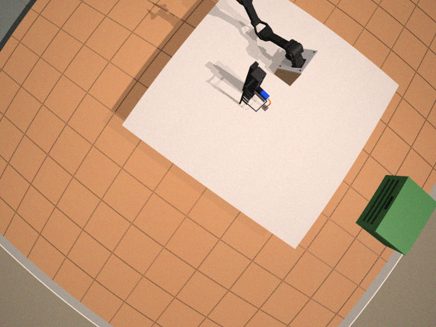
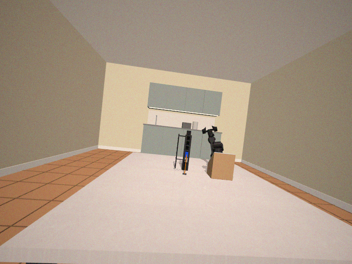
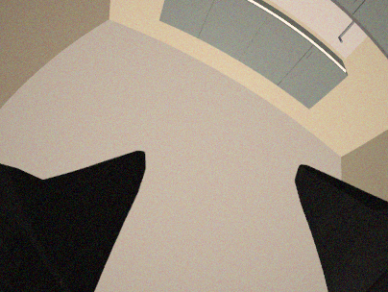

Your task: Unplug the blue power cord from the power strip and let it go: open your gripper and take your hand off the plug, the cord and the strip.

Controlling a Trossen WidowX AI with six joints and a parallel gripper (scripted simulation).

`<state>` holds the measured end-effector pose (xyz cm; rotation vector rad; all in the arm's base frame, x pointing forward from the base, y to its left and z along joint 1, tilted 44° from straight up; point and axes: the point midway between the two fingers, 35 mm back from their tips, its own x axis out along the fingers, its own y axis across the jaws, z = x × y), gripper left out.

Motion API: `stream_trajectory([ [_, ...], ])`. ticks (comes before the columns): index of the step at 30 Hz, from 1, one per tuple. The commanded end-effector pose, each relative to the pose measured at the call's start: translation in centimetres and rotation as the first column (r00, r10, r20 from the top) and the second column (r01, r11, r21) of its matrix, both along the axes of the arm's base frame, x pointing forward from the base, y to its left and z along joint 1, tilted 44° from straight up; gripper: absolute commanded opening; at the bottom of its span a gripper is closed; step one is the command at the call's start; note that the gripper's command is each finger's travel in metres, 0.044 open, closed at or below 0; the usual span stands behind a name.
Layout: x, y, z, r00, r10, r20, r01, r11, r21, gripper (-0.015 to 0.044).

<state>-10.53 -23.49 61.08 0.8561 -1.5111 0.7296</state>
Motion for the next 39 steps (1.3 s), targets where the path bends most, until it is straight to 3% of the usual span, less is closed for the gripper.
stream_trajectory([
  [1,0.0,0.1,0.1,1.0,-0.001,-0.002,0.001,1.0,-0.003,0.0374],
  [4,0.8,2.1,0.8,0.999,-0.024,-0.031,0.022,0.999,-0.049,0.0295],
  [9,4.0,9.3,2.6,0.985,-0.121,-0.126,0.091,0.971,-0.223,0.0164],
  [17,10.4,20.2,3.0,0.912,-0.329,-0.244,0.174,0.852,-0.494,0.016],
  [24,17.5,29.3,0.5,0.795,-0.532,-0.29,0.179,0.663,-0.727,0.016],
  [32,26.8,37.2,-6.0,0.606,-0.758,-0.243,0.086,0.366,-0.927,0.016],
  [39,34.6,40.7,-14.2,0.424,-0.898,-0.115,-0.088,0.085,-0.992,0.016],
])
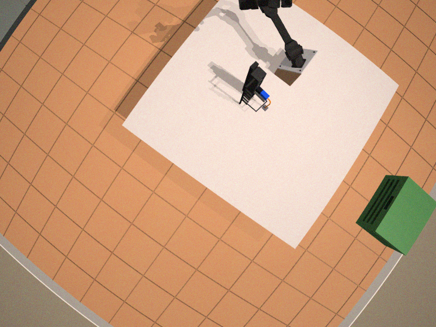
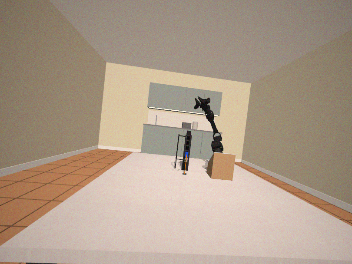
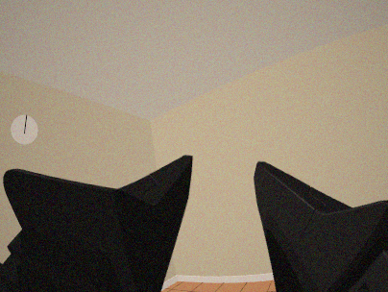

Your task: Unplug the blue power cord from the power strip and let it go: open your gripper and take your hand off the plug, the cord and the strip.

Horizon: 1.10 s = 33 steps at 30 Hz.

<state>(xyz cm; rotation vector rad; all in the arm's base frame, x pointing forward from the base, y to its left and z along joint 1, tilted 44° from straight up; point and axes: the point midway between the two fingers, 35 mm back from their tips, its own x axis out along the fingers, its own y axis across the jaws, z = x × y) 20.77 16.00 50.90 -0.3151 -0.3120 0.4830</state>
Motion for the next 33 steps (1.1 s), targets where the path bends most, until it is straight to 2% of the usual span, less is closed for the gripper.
stream_trajectory([
  [1,4.3,1.4,-5.4,0.987,-0.105,-0.122,0.083,0.981,-0.174,0.016],
  [6,8.9,1.5,-12.5,0.933,-0.257,-0.252,0.142,0.906,-0.398,0.016],
  [11,12.2,0.1,-19.8,0.842,-0.411,-0.348,0.134,0.786,-0.604,0.016],
  [19,13.9,-4.7,-30.3,0.658,-0.626,-0.418,-0.007,0.55,-0.835,0.016],
  [22,13.8,-6.2,-33.1,0.6,-0.678,-0.424,-0.078,0.478,-0.875,0.016],
  [27,12.4,-10.1,-40.3,0.446,-0.795,-0.41,-0.345,0.27,-0.899,0.016],
  [30,10.7,-12.6,-43.9,0.36,-0.85,-0.384,-0.519,0.16,-0.84,0.016],
  [33,8.5,-15.1,-46.9,0.281,-0.894,-0.349,-0.687,0.066,-0.723,0.016],
])
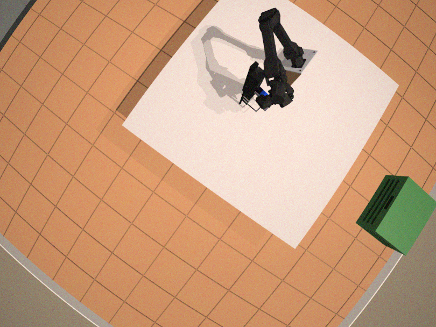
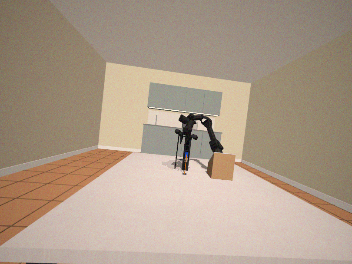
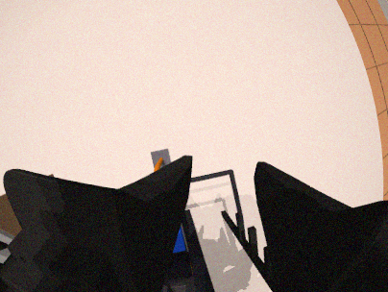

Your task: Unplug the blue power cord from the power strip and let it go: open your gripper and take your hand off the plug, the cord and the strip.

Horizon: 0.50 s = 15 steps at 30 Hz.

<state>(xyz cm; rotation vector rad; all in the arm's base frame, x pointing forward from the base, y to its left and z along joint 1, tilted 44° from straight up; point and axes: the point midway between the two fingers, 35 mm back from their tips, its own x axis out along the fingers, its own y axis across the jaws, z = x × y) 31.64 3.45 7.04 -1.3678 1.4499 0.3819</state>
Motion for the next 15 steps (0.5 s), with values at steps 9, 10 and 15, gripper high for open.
stream_trajectory([
  [9,-4.3,-4.5,-4.8,0.925,-0.032,-0.378,-0.046,0.98,-0.196,0.016],
  [10,-4.3,-4.5,-4.8,0.925,-0.032,-0.378,-0.046,0.98,-0.196,0.016],
  [15,-4.2,-4.5,-4.8,0.925,-0.032,-0.378,-0.046,0.98,-0.196,0.016],
])
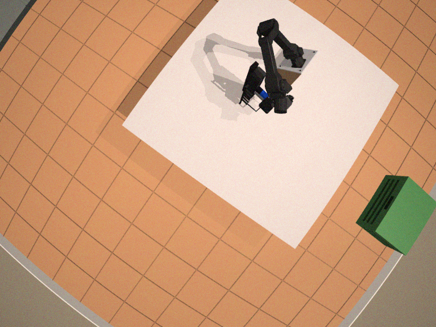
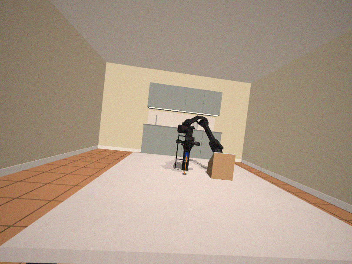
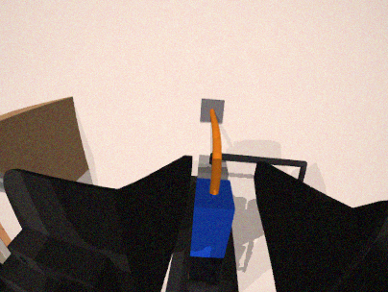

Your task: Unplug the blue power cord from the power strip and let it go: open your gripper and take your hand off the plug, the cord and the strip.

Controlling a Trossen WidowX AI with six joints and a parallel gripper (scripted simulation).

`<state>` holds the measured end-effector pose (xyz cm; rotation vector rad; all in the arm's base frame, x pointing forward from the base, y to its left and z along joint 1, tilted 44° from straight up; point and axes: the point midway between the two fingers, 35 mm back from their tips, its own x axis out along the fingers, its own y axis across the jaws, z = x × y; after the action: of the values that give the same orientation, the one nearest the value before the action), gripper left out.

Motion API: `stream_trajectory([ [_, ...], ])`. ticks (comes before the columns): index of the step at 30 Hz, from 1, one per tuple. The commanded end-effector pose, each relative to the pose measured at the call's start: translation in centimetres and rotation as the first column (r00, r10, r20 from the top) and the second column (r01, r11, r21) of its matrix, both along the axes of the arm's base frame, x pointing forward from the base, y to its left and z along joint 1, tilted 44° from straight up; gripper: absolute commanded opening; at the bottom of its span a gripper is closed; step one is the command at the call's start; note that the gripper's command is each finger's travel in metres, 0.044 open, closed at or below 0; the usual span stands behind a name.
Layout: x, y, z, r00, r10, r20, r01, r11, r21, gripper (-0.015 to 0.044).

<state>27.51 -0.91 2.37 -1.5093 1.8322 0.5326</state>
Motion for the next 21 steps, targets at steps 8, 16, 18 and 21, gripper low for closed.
stream_trajectory([
  [8,-0.3,-0.9,0.7,1.0,0.004,-0.014,-0.004,1.0,-0.008,0.016],
  [16,-0.6,-1.8,1.6,1.0,0.004,-0.015,-0.004,1.0,-0.008,0.016],
  [18,-0.7,-2.1,1.8,1.0,0.004,-0.015,-0.004,1.0,-0.008,0.016],
  [21,-0.9,-2.4,2.1,1.0,0.004,-0.015,-0.004,1.0,-0.009,0.016],
])
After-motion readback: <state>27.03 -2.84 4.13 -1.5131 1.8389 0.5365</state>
